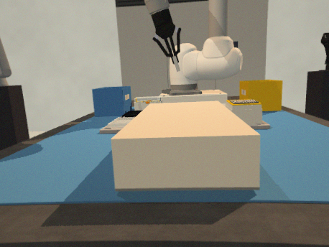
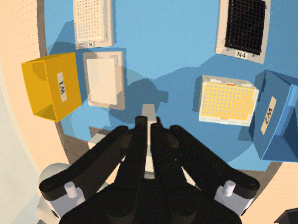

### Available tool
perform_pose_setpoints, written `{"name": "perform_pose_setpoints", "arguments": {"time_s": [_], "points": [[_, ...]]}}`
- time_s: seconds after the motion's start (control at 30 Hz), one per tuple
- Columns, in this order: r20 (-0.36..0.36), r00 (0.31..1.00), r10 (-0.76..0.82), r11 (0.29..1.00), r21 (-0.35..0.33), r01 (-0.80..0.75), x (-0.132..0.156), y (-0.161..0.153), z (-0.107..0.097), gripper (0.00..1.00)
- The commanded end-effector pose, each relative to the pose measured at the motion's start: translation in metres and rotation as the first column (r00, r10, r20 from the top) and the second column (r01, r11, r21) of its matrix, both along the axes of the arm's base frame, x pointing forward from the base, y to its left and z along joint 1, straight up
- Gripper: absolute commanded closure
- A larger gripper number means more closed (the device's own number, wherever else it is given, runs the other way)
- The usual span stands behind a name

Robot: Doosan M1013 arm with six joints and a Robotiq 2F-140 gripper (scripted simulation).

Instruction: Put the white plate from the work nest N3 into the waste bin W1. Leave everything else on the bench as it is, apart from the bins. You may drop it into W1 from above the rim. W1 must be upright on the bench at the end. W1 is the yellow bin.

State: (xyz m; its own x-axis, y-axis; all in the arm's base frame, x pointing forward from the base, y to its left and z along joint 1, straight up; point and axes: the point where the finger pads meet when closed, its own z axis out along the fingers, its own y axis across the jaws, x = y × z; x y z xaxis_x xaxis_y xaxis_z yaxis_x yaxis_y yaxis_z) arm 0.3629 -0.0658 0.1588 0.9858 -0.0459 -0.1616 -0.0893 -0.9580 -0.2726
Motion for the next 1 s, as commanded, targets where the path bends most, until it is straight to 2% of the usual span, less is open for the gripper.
{"name": "perform_pose_setpoints", "arguments": {"time_s": [0.0, 0.07, 0.2, 0.27, 0.4, 0.47, 0.57, 0.7, 0.77, 0.97], "points": [[0.011, 1.0, -0.005, 0.997, -0.074, 0.006, 0.017, -0.002, 0.006, 0.9], [0.023, 1.0, -0.007, 0.994, -0.113, 0.01, 0.027, -0.002, 0.009, 0.9], [0.023, 1.0, -0.007, 0.994, -0.113, 0.01, 0.034, -0.002, 0.012, 0.9], [0.051, 0.999, -0.011, 0.985, -0.173, 0.019, 0.043, 0.0, 0.015, 0.9], [0.054, 0.999, -0.011, 0.984, -0.179, 0.02, 0.056, 0.002, 0.021, 0.9], [0.09, 0.996, -0.013, 0.972, -0.232, 0.034, 0.065, 0.004, 0.025, 0.9], [0.093, 0.996, -0.013, 0.971, -0.237, 0.035, 0.078, 0.008, 0.031, 0.9], [0.093, 0.996, -0.013, 0.971, -0.237, 0.035, 0.08, 0.008, 0.032, 0.9], [0.137, 0.99, -0.014, 0.958, -0.283, 0.053, 0.087, 0.01, 0.036, 0.9], [0.141, 0.99, -0.014, 0.956, -0.287, 0.055, 0.105, 0.017, 0.045, 0.9]]}}
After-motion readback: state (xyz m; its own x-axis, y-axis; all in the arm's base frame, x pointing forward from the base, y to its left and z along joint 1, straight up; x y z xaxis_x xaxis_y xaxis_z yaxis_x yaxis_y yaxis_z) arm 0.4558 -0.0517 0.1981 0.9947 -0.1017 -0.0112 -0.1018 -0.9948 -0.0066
